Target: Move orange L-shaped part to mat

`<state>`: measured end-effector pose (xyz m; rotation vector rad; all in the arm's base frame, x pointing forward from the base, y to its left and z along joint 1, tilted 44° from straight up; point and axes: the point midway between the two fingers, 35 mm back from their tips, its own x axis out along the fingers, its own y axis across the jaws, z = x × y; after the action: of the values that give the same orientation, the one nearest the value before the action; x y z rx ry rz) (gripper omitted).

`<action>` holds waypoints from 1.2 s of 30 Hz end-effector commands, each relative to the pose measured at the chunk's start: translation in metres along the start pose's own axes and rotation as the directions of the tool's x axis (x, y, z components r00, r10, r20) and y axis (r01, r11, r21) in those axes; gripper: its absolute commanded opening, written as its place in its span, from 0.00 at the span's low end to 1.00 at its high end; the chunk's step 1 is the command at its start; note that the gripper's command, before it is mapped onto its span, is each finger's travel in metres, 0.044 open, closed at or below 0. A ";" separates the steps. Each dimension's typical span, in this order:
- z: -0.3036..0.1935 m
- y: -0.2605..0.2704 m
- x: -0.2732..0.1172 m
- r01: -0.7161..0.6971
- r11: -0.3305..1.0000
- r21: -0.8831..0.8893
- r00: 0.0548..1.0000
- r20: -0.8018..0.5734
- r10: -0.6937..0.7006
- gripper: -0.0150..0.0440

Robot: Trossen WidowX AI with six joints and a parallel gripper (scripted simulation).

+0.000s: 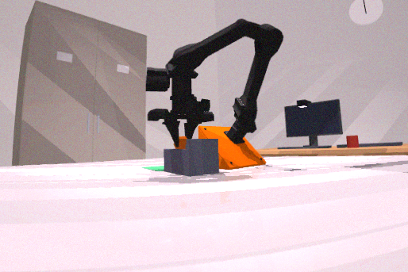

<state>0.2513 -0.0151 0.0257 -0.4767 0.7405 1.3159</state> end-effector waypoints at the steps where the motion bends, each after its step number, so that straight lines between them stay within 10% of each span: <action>1: 0.000 0.000 -0.003 0.002 1.000 -0.004 1.000 0.000 -0.002 0.25; 36: 0.000 0.000 -0.058 0.003 1.000 0.002 1.000 0.002 -0.003 0.25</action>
<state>0.2460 -0.0519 0.0629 -0.4703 0.7442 1.3144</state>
